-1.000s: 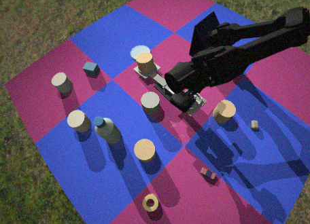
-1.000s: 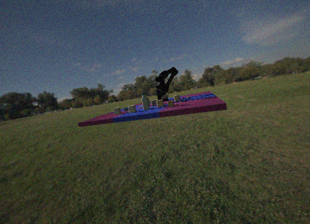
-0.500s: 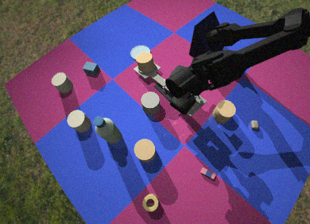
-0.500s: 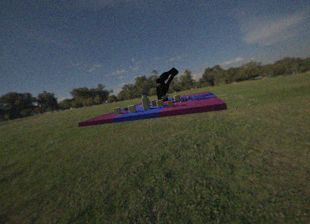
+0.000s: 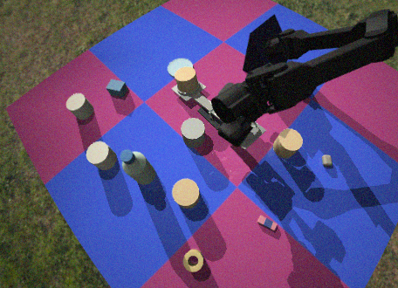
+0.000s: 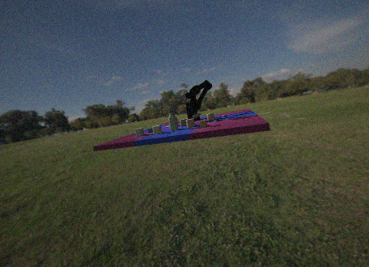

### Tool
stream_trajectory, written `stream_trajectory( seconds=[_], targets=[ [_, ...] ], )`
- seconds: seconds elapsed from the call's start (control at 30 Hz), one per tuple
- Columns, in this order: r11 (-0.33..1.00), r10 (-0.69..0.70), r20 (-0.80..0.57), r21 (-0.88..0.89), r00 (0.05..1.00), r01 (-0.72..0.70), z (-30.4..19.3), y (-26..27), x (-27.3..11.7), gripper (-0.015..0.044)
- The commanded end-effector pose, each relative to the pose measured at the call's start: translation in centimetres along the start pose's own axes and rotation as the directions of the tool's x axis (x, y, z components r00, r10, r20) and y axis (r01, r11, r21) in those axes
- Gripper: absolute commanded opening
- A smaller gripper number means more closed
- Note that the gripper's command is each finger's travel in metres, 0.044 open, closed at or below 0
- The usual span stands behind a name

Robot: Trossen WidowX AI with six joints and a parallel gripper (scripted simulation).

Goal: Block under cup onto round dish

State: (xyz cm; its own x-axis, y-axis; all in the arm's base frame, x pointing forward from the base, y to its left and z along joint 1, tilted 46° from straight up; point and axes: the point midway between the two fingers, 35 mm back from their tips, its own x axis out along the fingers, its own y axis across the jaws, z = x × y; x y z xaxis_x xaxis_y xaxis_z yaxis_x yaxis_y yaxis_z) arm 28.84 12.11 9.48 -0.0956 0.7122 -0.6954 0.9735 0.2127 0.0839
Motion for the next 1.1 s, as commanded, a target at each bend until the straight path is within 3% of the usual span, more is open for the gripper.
stream_trajectory(
  seconds=[0.0, 0.5, 0.7, 1.07],
  targets=[
    [1.0, 0.016, 0.004, -0.01, 1.0, -0.016, 0.0, 0.5, -1.4, 0.0],
    [0.999, -0.018, 0.001, 0.036, 1.0, 0.018, -0.1, -0.2, -8.5, 0.0],
    [0.999, -0.017, 0.006, 0.04, 1.0, 0.017, 0.9, 0.0, -8.6, 0.0],
    [0.997, -0.016, 0.024, 0.081, 1.0, 0.014, 8.9, 0.3, -7.9, 0.0]
  ],
)
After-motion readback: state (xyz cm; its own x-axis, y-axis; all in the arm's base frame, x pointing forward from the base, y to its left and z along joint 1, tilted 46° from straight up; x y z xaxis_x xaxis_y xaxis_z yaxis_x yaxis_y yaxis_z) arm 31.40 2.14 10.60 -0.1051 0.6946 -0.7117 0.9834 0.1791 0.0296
